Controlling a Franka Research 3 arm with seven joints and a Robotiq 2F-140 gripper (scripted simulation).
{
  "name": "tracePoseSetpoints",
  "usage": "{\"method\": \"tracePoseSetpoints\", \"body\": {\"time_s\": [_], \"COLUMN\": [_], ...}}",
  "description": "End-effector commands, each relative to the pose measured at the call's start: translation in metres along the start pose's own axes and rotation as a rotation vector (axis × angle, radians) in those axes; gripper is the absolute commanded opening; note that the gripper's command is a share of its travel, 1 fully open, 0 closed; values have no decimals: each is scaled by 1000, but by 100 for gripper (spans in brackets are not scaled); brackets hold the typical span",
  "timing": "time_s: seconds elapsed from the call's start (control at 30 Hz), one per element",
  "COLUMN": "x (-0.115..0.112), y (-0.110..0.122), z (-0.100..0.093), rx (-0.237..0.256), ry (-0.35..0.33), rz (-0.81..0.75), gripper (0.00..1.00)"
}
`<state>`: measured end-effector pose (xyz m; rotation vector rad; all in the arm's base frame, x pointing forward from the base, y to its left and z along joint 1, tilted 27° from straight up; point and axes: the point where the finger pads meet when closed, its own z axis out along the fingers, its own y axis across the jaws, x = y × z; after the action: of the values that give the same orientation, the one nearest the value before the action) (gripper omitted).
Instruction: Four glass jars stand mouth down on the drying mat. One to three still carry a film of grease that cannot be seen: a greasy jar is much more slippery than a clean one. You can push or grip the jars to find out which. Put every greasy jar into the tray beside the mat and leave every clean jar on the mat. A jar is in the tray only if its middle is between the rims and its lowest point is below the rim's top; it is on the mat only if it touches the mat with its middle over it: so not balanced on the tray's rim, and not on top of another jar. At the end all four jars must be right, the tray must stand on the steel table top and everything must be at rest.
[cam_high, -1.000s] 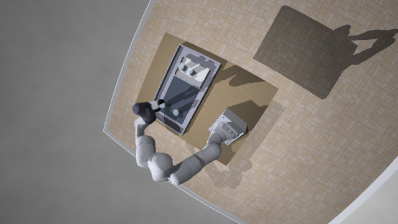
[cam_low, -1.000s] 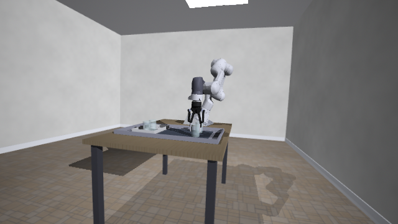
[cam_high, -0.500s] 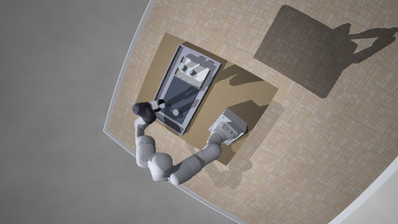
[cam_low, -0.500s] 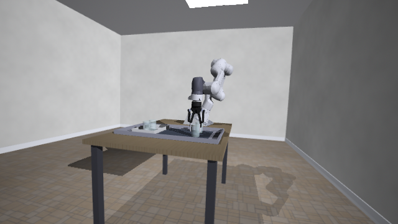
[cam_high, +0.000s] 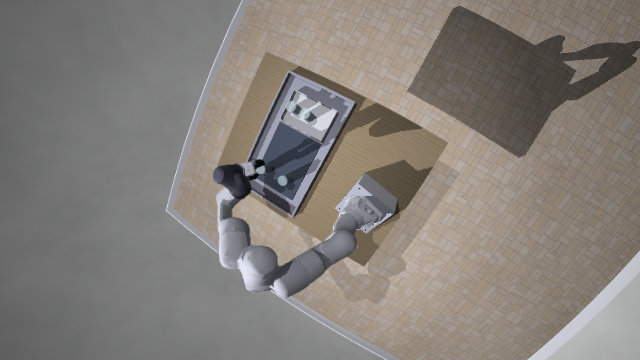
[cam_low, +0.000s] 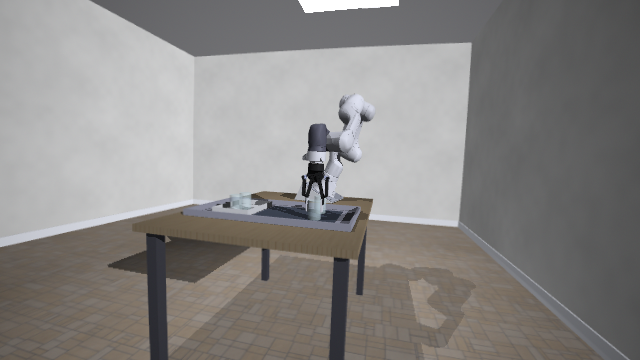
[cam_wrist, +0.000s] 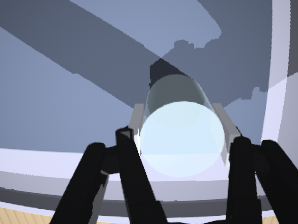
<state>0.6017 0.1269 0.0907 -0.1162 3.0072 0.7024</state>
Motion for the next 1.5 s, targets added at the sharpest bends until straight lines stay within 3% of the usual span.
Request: {"method": "tracePoseSetpoints", "body": {"time_s": [0.0, 1.47], "x": [0, 0], "y": [0, 0], "z": [-4, -106], "rx": [-1, -1], "ry": [-2, -2], "rz": [-3, -3], "gripper": [0, 0]}}
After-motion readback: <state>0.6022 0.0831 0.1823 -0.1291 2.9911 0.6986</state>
